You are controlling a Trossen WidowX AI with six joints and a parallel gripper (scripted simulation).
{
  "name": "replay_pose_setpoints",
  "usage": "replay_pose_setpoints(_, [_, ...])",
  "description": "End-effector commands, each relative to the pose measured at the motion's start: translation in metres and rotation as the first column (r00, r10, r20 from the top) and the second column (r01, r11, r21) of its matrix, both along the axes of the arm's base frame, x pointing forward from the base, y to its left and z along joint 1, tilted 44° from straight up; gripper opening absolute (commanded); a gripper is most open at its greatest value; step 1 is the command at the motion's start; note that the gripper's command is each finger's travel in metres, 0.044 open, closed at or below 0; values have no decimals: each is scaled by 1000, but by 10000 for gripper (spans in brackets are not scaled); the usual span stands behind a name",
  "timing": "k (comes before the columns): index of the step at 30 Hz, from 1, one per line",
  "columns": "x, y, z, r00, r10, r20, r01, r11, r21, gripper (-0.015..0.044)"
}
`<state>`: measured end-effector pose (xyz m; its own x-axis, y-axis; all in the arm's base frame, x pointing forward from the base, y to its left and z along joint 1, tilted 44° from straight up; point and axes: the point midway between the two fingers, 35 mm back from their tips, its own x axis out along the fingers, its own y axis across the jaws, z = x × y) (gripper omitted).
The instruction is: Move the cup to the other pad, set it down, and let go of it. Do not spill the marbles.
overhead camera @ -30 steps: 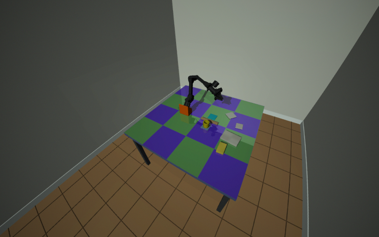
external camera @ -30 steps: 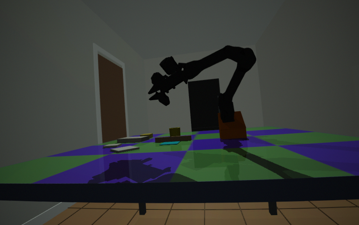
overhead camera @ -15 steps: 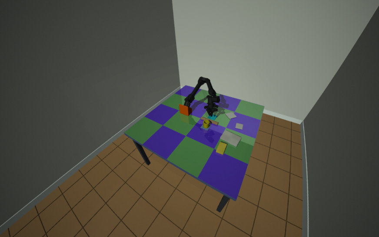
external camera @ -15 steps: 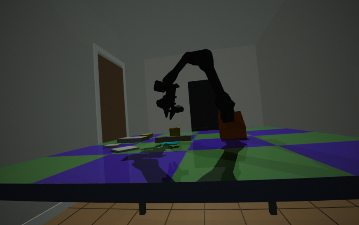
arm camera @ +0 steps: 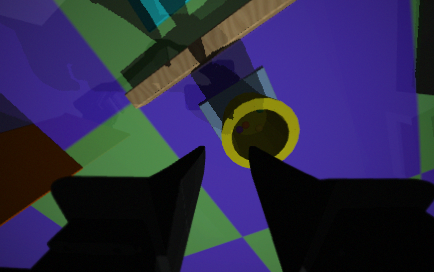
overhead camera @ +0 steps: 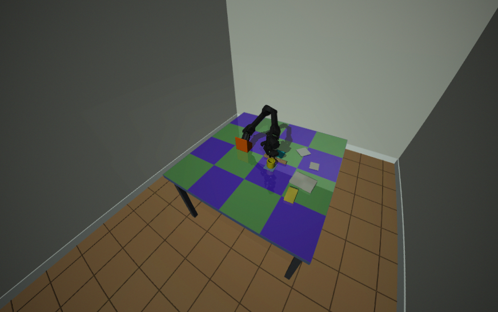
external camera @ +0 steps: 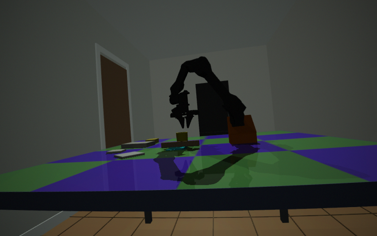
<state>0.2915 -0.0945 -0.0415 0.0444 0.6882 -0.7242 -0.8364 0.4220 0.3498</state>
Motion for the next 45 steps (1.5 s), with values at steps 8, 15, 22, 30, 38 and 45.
replay_pose_setpoints(8, [4, 7, -9, 1000, 2, 9, -2, 1000, 2, 166])
replay_pose_setpoints(15, [5, 16, -18, 1000, 1, 9, -1, 1000, 2, 166])
replay_pose_setpoints(22, [5, 24, -26, 1000, 1, 10, -1, 1000, 3, 166])
replay_pose_setpoints(30, [5, 33, -35, 1000, 2, 10, -2, 1000, 4, 166])
replay_pose_setpoints(38, [5, 43, -43, 1000, 2, 10, -2, 1000, 5, 166])
replay_pose_setpoints(45, [6, 42, -42, 1000, 8, 15, -8, 1000, -1, 160])
